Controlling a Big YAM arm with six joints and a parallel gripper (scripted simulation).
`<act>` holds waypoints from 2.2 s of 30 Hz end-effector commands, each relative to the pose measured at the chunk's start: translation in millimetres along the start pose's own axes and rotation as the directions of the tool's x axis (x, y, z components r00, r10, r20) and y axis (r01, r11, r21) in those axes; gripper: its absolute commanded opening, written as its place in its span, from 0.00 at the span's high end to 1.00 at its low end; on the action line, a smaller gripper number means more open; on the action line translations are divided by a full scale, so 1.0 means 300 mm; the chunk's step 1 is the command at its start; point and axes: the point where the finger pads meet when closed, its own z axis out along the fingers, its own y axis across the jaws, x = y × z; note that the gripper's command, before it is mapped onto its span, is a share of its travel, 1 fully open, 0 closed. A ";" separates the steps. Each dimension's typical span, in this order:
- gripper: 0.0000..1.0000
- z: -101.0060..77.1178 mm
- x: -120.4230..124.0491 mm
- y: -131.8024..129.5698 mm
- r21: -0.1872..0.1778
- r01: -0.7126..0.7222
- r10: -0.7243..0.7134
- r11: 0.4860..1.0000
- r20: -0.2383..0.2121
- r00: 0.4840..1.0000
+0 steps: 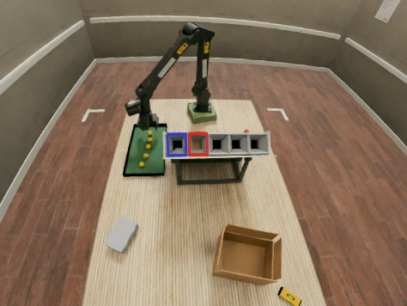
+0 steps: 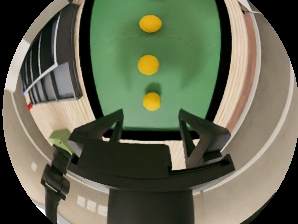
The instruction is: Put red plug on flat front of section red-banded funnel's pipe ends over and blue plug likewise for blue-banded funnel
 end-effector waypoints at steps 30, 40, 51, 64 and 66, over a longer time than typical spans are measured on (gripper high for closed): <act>0.20 -0.021 -0.044 -0.018 0.015 -0.002 0.002 1.000 0.009 1.000; 0.20 0.001 -0.044 -0.019 0.015 -0.003 0.003 1.000 0.009 1.000; 0.20 0.061 -0.034 -0.022 0.014 -0.003 0.003 1.000 0.009 1.000; 0.20 0.078 -0.040 -0.020 0.015 -0.003 0.003 1.000 0.009 1.000; 0.20 0.081 -0.041 -0.019 0.015 -0.003 0.003 1.000 0.009 1.000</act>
